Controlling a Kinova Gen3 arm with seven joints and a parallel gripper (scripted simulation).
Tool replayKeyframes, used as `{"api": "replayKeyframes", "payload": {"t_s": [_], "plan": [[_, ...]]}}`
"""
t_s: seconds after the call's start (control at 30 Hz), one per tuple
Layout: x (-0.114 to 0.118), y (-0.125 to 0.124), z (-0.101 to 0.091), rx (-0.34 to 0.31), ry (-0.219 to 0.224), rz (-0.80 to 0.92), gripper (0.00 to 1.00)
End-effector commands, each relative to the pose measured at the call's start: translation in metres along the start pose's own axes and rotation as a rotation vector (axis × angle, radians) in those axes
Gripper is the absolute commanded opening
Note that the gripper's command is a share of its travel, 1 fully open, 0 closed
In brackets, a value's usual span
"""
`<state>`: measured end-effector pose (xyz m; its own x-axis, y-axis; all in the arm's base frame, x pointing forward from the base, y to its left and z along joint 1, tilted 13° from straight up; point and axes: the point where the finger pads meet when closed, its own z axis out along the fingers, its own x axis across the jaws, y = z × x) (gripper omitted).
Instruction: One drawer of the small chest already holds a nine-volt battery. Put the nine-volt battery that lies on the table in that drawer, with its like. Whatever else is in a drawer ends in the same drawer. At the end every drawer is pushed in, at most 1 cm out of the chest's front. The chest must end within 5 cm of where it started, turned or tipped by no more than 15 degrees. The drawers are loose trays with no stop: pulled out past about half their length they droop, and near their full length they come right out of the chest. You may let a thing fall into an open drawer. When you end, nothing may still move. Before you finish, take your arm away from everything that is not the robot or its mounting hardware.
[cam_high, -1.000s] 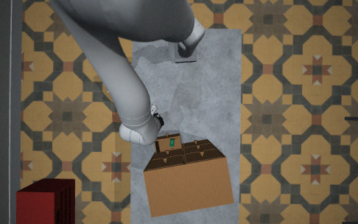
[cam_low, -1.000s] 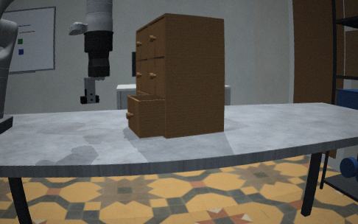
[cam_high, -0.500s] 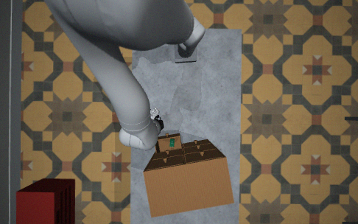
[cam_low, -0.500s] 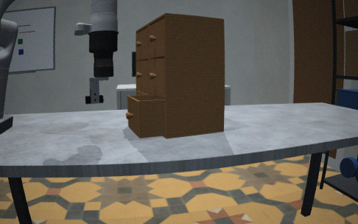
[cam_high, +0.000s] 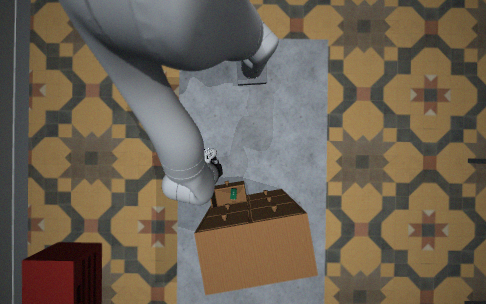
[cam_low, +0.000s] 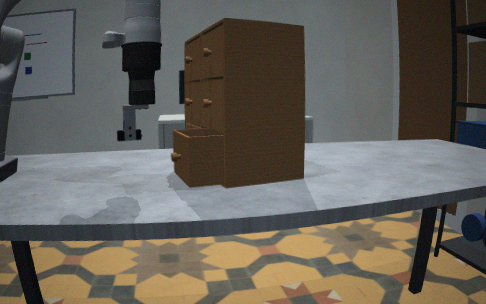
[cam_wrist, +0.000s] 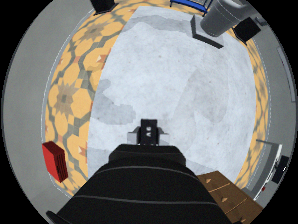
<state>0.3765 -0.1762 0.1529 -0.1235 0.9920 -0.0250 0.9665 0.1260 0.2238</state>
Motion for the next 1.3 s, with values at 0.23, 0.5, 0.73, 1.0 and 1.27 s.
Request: {"api": "replayKeyframes", "payload": {"t_s": [0.23,0.5,0.73,1.0,1.27], "plan": [[0.000,0.001,-0.007,-0.002,-0.001,0.000,0.51],[0.000,0.000,-0.021,-0.002,-0.001,0.000,0.51],[0.000,0.000,-0.028,-0.002,-0.001,0.000,0.51],[0.000,0.000,-0.031,-0.002,-0.001,0.000,0.51],[0.000,0.000,-0.031,-0.010,-0.001,0.000,0.51]]}}
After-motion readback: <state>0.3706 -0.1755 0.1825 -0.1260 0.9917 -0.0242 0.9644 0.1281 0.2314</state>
